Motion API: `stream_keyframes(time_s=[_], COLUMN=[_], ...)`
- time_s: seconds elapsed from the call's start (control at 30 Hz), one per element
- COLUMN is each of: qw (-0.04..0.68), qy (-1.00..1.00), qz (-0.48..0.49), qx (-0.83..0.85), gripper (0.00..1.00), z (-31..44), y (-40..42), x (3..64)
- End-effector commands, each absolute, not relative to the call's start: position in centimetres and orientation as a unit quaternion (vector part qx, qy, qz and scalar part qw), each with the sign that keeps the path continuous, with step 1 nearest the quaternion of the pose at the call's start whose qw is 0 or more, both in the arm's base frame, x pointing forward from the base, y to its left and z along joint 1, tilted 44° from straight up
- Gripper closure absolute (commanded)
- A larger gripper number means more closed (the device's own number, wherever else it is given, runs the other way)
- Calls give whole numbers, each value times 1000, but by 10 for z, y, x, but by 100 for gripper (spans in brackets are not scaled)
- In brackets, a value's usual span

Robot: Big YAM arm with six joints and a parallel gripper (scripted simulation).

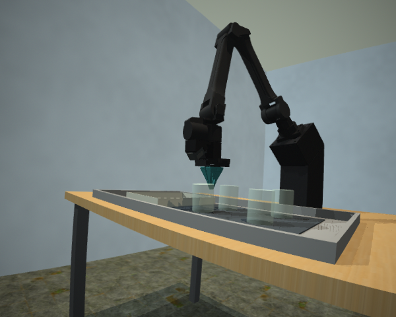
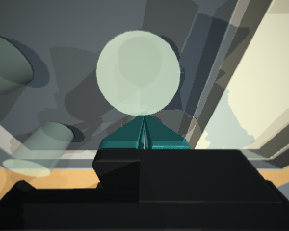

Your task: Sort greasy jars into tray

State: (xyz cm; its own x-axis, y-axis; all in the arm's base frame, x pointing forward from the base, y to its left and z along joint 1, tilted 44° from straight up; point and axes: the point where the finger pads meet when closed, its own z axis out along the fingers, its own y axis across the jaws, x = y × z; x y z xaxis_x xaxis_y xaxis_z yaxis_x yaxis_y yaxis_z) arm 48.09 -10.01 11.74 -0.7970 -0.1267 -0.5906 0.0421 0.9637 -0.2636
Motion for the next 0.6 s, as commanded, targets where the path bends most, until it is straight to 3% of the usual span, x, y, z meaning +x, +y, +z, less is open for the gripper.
stream_keyframes(time_s=[0.0,0.57], qw=[347,347], qy=[928,928], qz=[-131,-131], qx=[-24,-24], gripper=[100,100], z=[136,137], y=[-95,-95], x=[519,521])
